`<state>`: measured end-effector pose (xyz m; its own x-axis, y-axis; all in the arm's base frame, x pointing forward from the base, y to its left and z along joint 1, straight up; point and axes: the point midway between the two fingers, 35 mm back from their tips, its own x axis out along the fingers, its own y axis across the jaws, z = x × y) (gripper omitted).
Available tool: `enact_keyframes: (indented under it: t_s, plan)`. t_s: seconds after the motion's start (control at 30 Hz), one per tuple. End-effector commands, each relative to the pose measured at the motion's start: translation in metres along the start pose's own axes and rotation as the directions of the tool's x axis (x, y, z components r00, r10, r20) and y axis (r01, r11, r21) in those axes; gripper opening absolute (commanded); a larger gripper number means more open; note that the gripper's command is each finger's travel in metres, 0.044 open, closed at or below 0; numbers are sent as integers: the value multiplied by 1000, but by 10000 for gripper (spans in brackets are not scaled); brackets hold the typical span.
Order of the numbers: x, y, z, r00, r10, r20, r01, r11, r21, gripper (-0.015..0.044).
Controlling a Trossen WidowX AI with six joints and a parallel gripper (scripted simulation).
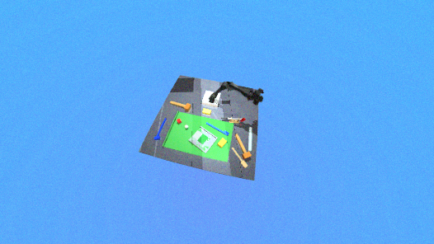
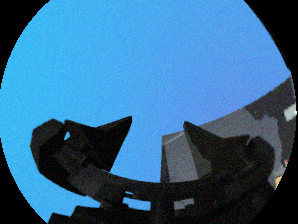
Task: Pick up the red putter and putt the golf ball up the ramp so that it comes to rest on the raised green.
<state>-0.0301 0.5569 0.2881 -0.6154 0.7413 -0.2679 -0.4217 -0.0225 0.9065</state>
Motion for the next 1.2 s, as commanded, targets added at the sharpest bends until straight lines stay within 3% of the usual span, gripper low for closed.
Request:
enact_keyframes:
  t_s: [0.0, 0.37, 0.6, 0.87, 1.17]
  plan:
    - [-2, -2, 1, 1000, -7, 4, 7, 1000, -6, 426]
    - [-117, -125, 25, 907, -394, 150, 421, 850, -317, 440]
    - [-186, -182, 8, 801, -581, 144, 575, 680, -454, 440]
    - [-261, -233, -32, 665, -744, 68, 619, 498, -607, 440]
    - [-336, -270, -101, 517, -851, -96, 499, 390, -774, 440]
